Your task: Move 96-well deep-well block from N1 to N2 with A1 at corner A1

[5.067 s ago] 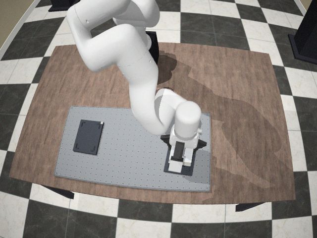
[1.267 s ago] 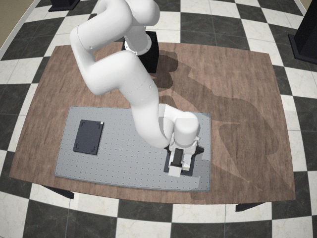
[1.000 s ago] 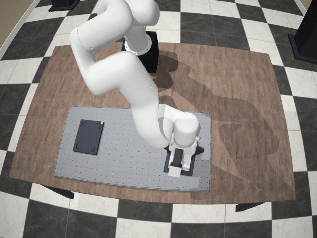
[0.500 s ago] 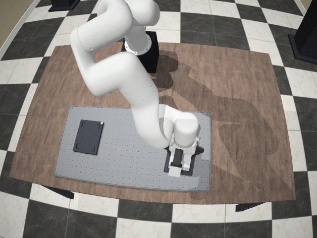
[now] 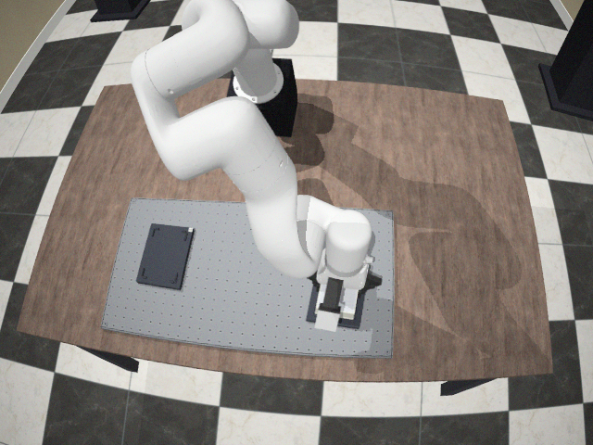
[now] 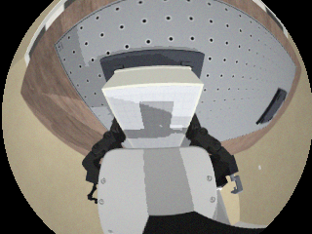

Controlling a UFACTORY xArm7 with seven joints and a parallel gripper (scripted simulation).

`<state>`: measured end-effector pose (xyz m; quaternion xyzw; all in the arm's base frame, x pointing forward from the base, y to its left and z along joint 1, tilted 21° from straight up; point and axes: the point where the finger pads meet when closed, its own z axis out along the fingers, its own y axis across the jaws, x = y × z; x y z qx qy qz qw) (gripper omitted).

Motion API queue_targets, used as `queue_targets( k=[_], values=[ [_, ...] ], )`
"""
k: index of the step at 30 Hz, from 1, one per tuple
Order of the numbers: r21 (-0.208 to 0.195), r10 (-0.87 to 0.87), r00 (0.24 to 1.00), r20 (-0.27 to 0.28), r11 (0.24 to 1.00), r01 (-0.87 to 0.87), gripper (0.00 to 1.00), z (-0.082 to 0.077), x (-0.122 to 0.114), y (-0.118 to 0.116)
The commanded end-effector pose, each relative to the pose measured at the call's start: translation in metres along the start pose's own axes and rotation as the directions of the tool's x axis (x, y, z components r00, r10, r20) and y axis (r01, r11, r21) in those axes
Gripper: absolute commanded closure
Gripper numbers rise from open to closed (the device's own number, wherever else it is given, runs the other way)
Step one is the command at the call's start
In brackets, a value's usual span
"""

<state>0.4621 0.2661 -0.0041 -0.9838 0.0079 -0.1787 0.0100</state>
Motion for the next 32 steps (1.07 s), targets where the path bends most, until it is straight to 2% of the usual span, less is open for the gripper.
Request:
queue_targets(
  k=[1,13,17,24,32],
  values=[
    [0.002,0.0,1.0,-0.003,1.0,0.001,0.0,-0.001,0.001,-0.001],
    [0.002,-0.001,1.0,-0.003,1.0,0.001,0.0,-0.001,0.001,-0.001],
    [0.002,0.0,1.0,-0.003,1.0,0.0,0.0,-0.006,0.001,-0.001],
    [0.002,-0.001,1.0,-0.003,1.0,0.001,0.0,-0.025,0.001,-0.001],
    [0.002,-0.001,1.0,-0.003,1.0,0.001,0.0,-0.025,0.001,-0.001]
  ],
)
